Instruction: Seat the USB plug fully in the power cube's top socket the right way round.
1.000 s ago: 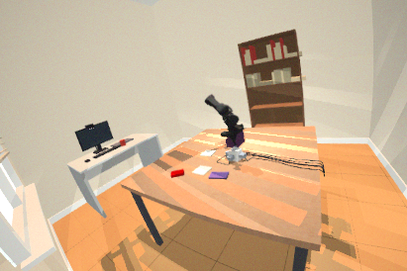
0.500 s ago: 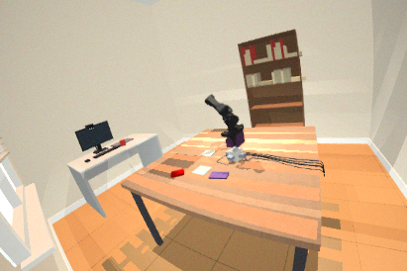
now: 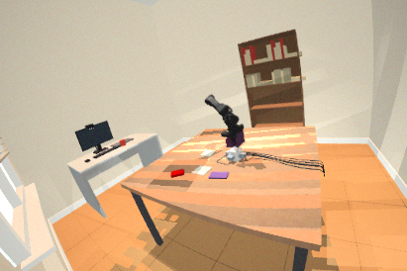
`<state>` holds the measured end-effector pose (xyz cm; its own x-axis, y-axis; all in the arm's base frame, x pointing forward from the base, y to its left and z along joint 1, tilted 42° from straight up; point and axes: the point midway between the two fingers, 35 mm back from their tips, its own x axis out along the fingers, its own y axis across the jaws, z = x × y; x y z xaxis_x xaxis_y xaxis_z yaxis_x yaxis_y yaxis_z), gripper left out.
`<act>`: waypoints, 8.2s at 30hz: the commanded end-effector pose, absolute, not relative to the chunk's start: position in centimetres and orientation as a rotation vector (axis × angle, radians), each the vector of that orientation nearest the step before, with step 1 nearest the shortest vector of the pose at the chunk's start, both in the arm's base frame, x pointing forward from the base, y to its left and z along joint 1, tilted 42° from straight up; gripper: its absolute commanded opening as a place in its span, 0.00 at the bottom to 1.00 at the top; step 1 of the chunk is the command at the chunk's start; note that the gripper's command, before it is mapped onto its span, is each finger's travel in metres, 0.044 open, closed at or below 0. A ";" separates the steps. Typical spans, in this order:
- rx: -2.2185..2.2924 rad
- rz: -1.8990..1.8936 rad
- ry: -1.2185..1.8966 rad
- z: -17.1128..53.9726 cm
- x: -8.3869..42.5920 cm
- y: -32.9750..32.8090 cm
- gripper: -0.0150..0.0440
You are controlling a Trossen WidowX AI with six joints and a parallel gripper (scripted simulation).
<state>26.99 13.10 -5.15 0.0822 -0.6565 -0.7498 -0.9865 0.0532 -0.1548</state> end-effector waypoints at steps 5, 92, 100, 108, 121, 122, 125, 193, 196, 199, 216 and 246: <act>-1.686 0.611 1.653 -5.3 27.0 12.8 0.25; -1.735 0.616 1.681 -5.7 27.0 11.7 0.25; -1.737 0.616 1.682 -5.7 27.0 11.6 0.25; -1.737 0.616 1.682 -5.8 27.0 11.5 0.25; -1.737 0.616 1.682 -5.9 27.0 11.4 0.25; -1.737 0.616 1.682 -5.9 27.0 11.4 0.25; -1.737 0.616 1.682 -5.9 27.0 11.4 0.25; -1.737 0.615 1.682 -6.6 27.1 10.9 0.25; -1.737 0.615 1.682 -6.6 27.1 10.8 0.25; -1.737 0.615 1.682 -6.6 27.1 10.8 0.25; -1.737 0.615 1.682 -6.8 27.1 10.7 0.25; -1.738 0.615 1.682 -7.0 27.1 10.4 0.25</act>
<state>27.13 10.67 -6.84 0.0778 -0.6925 -0.7172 -0.9918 0.0195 -0.1263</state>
